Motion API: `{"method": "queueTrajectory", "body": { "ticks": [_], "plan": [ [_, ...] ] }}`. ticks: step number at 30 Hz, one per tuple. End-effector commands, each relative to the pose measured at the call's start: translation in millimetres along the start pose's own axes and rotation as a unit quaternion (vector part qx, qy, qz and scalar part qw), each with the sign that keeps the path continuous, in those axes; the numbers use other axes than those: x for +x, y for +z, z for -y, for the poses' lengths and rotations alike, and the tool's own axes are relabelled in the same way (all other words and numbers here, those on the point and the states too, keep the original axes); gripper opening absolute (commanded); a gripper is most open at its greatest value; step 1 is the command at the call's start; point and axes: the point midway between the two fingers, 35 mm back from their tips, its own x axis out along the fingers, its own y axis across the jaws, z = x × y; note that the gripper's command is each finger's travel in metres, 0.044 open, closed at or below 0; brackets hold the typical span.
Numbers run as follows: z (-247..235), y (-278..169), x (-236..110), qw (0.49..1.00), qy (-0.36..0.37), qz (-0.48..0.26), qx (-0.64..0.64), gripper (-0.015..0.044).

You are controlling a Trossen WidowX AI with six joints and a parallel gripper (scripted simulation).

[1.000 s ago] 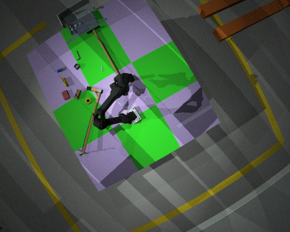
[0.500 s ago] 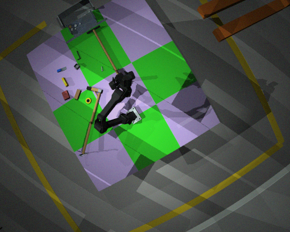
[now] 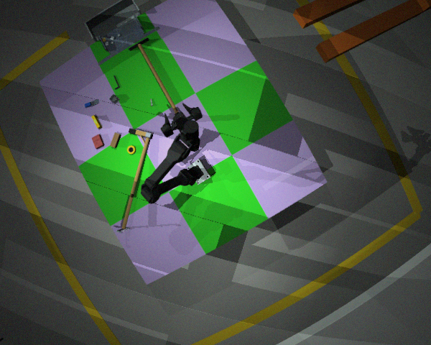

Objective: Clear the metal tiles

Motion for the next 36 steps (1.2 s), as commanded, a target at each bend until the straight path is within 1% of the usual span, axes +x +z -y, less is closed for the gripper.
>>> {"method": "queueTrajectory", "body": {
  "ticks": [1, 9, 36],
  "plan": [
    [-7.1, 22.2, -20.3, 0.999, 0.006, 0.034, -0.009, 0.044],
    [-19.0, 51.5, -56.1, 0.996, 0.016, 0.082, -0.024, 0.044],
    [-18.3, 51.9, -56.0, 0.996, 0.016, 0.082, -0.024, 0.044]
  ]
}}
